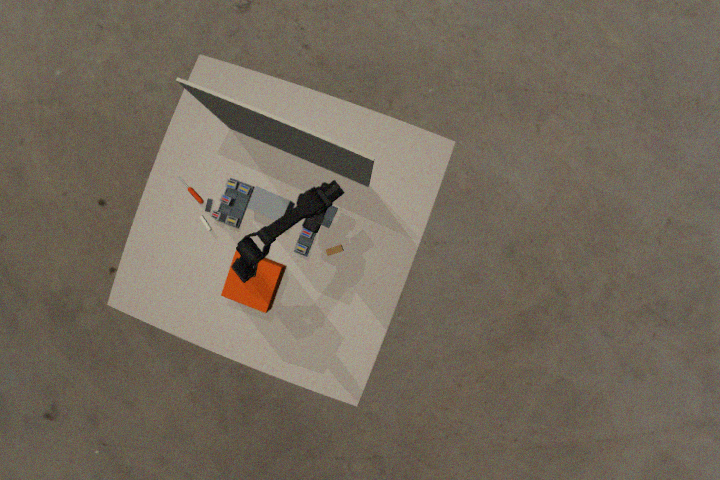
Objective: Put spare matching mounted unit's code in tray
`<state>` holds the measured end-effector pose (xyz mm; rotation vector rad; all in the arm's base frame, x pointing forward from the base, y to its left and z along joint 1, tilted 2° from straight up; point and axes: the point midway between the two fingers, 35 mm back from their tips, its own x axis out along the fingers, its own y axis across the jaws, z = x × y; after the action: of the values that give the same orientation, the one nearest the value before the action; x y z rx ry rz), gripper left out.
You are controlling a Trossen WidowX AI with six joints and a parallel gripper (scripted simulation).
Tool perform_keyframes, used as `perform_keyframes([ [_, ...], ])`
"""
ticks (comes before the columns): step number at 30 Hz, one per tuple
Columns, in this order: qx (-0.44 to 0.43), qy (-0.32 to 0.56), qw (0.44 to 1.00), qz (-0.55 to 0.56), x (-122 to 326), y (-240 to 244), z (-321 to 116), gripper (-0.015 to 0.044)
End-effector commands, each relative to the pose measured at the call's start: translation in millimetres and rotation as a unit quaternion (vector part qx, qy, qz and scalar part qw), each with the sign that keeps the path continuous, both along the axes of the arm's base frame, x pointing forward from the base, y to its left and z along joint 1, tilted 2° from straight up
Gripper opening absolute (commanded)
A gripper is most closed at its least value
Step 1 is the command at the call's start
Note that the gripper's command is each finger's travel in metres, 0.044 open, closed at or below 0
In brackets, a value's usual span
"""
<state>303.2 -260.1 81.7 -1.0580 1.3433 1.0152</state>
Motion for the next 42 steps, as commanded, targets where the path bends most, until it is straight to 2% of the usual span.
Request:
perform_keyframes([
  [1,0.002,0.004,1.000,0.003,-1.2,0.2,-7.0,0.0000],
  [42,0.002,0.004,1.000,0.003,-0.8,-2.2,-50.1,0.0000],
])
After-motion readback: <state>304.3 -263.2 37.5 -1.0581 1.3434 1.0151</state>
